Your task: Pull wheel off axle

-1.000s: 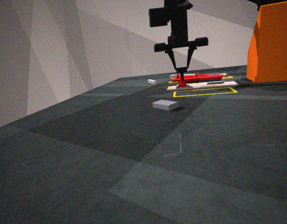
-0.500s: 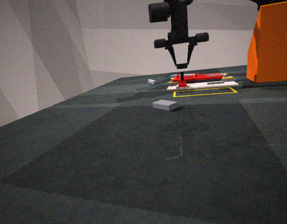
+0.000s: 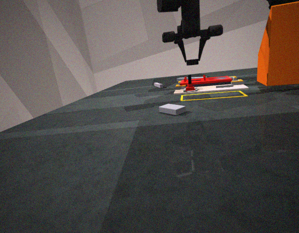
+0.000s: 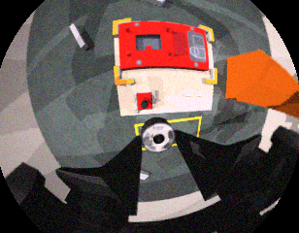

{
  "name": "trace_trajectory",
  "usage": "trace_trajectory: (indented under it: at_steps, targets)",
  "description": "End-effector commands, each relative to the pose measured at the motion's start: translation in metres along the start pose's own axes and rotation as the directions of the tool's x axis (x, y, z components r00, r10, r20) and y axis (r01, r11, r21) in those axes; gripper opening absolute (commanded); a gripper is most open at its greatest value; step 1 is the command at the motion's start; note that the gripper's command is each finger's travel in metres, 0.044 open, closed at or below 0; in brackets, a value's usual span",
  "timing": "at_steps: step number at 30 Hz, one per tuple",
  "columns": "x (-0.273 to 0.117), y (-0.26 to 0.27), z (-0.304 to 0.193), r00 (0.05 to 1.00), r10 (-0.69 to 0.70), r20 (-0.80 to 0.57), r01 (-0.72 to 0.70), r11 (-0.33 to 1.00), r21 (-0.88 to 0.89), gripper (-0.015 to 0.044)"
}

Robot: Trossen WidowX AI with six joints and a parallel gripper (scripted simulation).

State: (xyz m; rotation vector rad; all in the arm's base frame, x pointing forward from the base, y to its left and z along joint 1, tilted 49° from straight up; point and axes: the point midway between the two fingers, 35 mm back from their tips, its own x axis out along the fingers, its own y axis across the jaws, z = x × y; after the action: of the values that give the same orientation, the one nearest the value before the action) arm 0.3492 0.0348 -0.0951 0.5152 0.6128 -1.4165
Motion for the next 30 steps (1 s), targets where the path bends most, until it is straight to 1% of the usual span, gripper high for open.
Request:
trace_trajectory:
  at_steps: [1,16,21,30]
  targets:
    - [0.001,-0.010,-0.016,1.000,-0.009,-0.003,0.009,1.000,-0.003,0.0000]
    - [-0.003,-0.049,-0.068,1.000,-0.011,-0.002,0.011,1.000,0.002,0.0000]
    - [-0.001,-0.051,-0.070,1.000,-0.011,-0.002,0.011,1.000,0.003,0.0000]
    - [0.018,-0.051,-0.070,1.000,-0.011,-0.001,0.011,1.000,0.003,0.0000]
